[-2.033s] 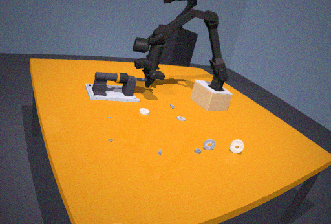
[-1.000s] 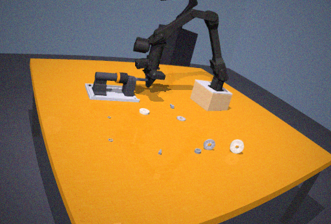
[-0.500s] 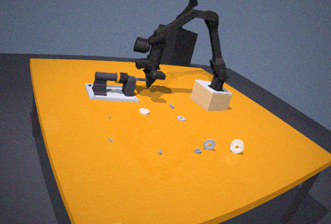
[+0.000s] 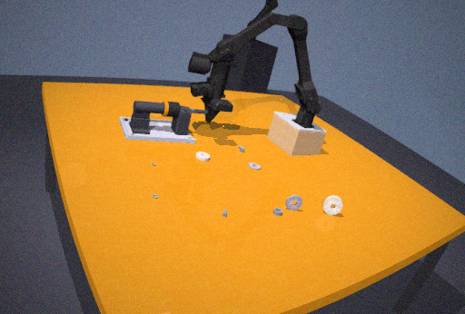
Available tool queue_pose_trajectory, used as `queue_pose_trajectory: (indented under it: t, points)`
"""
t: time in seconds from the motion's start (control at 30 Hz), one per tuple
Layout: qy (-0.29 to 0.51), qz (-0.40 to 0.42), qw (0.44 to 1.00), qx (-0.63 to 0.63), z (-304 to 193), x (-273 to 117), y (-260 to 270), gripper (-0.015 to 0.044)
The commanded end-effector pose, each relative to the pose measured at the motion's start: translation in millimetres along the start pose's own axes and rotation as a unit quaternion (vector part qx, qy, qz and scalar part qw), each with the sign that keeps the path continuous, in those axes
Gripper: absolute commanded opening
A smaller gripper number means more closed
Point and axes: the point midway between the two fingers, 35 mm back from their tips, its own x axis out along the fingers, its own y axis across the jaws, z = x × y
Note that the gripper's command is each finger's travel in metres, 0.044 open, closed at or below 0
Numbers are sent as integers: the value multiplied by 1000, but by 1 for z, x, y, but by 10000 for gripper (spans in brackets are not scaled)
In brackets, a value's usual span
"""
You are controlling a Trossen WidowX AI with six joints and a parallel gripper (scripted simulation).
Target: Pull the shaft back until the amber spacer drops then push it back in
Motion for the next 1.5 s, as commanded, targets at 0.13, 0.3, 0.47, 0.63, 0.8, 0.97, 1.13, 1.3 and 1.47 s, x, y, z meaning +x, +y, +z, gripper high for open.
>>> queue_pose_trajectory:
  t: [0.13, 0.3, 0.47, 0.63, 0.8, 0.97, 1.13, 1.3, 1.47]
  points:
    - [0, -1, 1000, -1, -1, -1, 0, 0]
    - [0, -1, 1000, -1, -1, -1, 0, 0]
    - [0, -1, 1000, -1, -2, -1, 0, 0]
    - [0, -1, 1000, -1, -2, -1, 0, 0]
    - [0, -1, 1000, -1, -3, -1, 0, 0]
    - [0, -1, 1000, -1, -3, -1, 0, 0]
    - [0, -1, 1000, -1, -4, -1, 0, 0]
    - [0, -1, 1000, -1, -4, -1, 0, 0]
    - [0, -1, 1000, -1, -4, -1, 0, 0]
